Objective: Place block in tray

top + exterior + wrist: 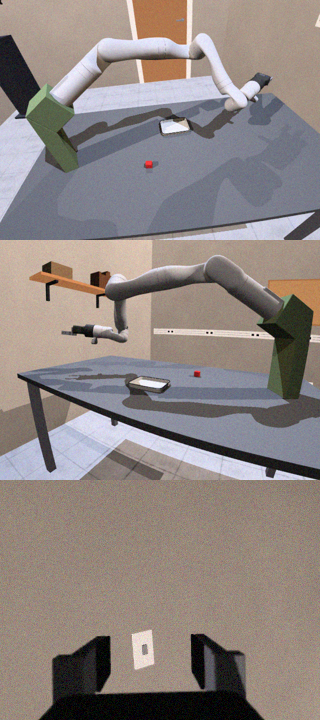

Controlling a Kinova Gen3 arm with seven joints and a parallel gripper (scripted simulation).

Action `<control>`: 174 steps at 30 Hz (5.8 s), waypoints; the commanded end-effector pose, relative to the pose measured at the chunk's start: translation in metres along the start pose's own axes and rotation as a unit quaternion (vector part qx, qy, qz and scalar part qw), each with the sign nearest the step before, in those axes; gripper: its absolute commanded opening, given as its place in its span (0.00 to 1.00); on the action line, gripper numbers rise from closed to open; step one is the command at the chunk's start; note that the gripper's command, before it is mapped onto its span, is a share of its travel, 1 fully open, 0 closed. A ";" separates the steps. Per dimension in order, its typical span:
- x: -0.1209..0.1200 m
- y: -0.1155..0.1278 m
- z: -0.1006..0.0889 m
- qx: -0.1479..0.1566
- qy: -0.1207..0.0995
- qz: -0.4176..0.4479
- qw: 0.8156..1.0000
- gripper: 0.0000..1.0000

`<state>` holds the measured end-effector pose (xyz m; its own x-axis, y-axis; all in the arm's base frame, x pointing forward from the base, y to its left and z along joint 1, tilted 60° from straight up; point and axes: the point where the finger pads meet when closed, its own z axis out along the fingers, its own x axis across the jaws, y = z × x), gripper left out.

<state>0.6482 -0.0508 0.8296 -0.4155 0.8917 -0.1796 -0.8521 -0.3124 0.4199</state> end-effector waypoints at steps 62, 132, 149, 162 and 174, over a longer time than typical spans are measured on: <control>0.117 -0.067 -0.577 0.556 -0.237 0.185 0.775 0.94; 0.153 -0.107 -0.770 0.684 -0.291 0.226 0.630 0.84; 0.152 -0.115 -0.771 0.684 -0.290 0.226 0.630 0.84; 0.152 -0.115 -0.771 0.684 -0.291 0.226 0.630 0.84; 0.152 -0.115 -0.771 0.684 -0.291 0.226 0.630 0.84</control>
<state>0.4378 -0.1310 0.0675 0.0072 0.9065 0.4222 0.5491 -0.3564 0.7559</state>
